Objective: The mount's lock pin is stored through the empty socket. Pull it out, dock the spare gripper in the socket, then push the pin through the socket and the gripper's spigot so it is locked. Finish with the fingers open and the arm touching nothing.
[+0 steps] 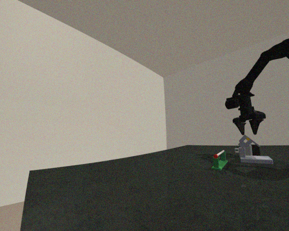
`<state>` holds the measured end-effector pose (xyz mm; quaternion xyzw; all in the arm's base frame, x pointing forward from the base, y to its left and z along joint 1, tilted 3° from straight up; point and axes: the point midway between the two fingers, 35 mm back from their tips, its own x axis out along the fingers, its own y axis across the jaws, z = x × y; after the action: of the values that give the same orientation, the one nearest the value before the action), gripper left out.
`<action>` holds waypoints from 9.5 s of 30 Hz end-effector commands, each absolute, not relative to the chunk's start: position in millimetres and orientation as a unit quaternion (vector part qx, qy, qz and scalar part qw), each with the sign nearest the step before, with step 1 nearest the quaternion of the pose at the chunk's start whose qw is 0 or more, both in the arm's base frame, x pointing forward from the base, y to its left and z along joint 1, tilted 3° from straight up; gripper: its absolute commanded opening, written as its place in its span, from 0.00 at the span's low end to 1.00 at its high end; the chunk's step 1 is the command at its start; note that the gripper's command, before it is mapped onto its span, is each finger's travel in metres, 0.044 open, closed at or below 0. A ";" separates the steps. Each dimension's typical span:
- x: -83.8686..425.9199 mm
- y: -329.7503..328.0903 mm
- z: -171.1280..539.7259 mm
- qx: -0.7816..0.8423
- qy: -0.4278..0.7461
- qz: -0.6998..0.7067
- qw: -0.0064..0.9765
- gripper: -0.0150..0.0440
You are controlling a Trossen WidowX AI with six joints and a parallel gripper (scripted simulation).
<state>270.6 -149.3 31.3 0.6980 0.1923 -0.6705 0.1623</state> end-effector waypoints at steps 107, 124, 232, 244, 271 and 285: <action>272.0 -149.5 -69.7 -0.004 0.504 0.022 0.863 0.82; 273.4 -150.8 -64.4 -0.004 0.504 0.022 0.863 0.30; 222.5 -25.1 82.5 0.029 0.798 -0.011 0.601 0.25; 233.4 -23.9 71.7 0.036 0.795 -0.003 0.606 0.25; 256.6 -25.0 48.3 0.035 0.794 -0.005 0.607 0.25; 268.9 -25.4 35.8 0.034 0.793 -0.006 0.608 0.25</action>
<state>264.3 -25.7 37.0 0.0312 0.7955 -0.0040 0.6051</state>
